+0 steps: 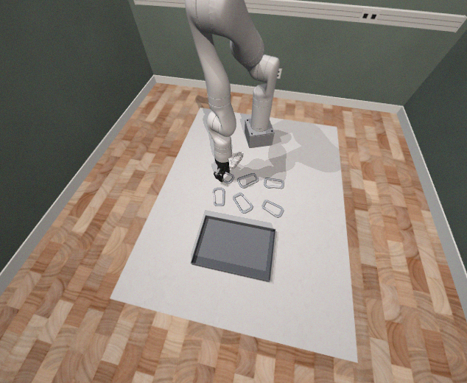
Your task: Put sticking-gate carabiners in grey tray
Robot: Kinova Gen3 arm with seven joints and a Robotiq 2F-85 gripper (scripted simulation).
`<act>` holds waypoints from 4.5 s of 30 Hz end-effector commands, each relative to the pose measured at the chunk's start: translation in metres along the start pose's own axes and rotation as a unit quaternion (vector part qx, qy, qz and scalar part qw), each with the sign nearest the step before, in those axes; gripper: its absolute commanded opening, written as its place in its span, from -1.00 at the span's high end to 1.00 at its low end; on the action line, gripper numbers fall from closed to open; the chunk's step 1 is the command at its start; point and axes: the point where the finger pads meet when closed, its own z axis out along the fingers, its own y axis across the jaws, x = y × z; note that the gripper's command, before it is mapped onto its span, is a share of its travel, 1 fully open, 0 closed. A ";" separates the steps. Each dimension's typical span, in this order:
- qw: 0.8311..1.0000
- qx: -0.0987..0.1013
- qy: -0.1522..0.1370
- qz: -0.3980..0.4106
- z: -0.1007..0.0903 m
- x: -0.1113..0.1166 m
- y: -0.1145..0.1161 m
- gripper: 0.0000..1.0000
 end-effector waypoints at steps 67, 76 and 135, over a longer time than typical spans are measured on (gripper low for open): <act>1.000 -0.001 0.000 0.000 -0.001 0.000 0.000 -0.10; 1.000 -0.001 0.000 0.000 -0.001 0.000 0.000 -0.10; 1.000 -0.001 0.000 0.000 -0.002 0.000 -0.001 -0.02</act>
